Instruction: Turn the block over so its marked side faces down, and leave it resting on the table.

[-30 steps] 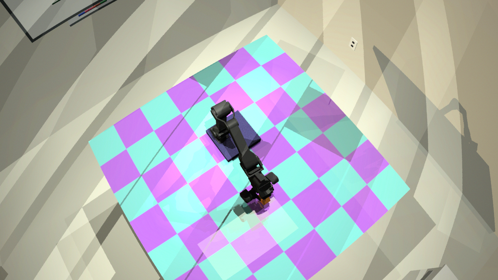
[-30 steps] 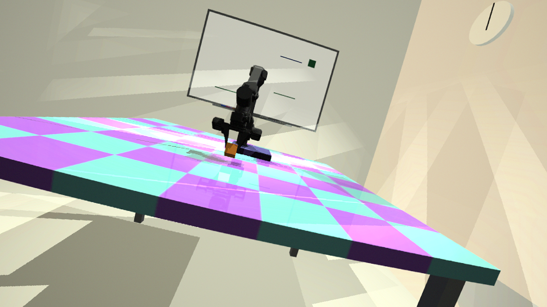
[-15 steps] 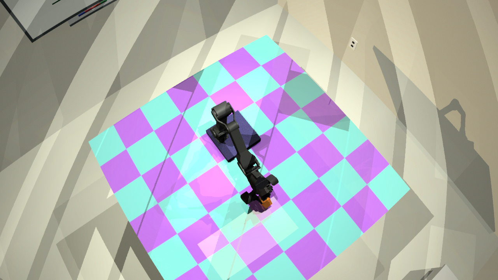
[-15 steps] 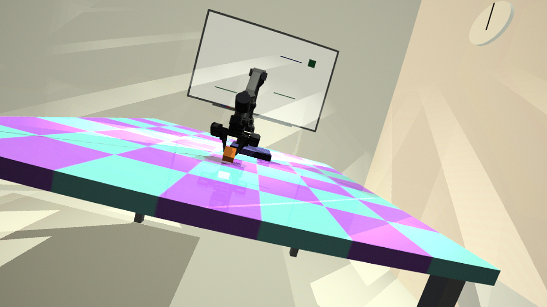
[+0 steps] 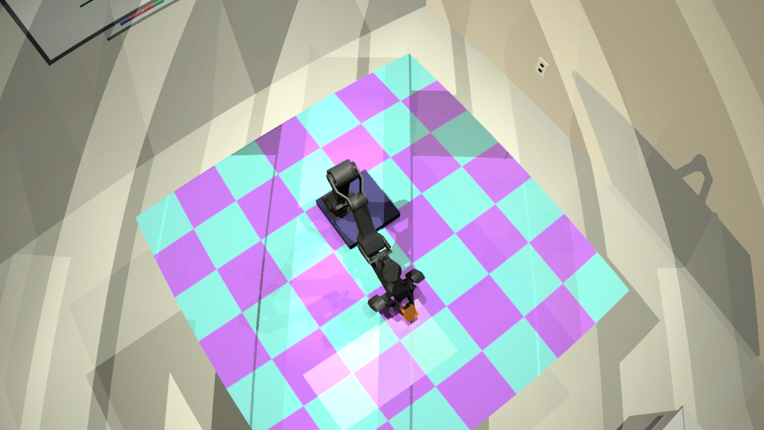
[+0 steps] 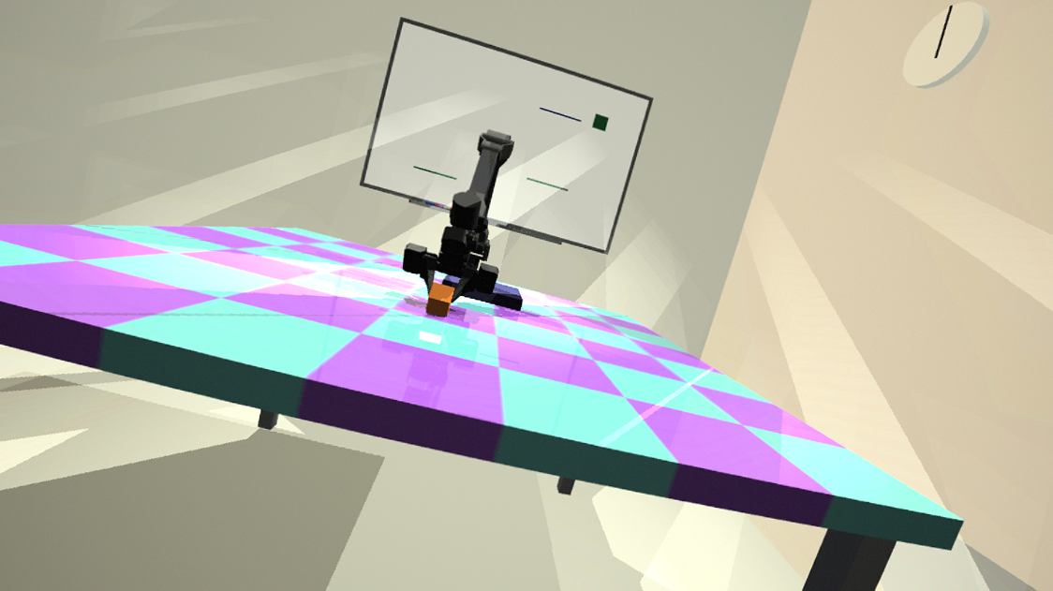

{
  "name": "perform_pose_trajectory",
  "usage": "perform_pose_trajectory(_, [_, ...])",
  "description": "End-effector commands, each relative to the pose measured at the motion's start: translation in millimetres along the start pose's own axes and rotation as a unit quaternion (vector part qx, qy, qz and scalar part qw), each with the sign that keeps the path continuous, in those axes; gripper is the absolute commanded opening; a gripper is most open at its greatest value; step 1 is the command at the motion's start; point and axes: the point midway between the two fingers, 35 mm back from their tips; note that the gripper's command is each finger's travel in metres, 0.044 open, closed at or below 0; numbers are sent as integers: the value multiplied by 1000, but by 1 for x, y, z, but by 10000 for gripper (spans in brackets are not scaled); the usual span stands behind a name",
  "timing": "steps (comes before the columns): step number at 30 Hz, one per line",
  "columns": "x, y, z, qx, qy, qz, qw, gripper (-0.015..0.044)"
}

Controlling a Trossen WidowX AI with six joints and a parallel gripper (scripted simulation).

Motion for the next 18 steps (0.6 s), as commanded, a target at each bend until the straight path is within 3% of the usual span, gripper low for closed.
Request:
perform_pose_trajectory(1, [4,2,8,-1,-30,3,1000,0])
perform_pose_trajectory(18, [12,3,8,-4,-77,8,997,0])
Point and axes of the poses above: the point midway between the two fingers, 35 mm back from their tips, its own x axis back along the fingers, its own y axis across the jaws, z = x × y, and after that the axes turned 8 degrees about x, right-handed
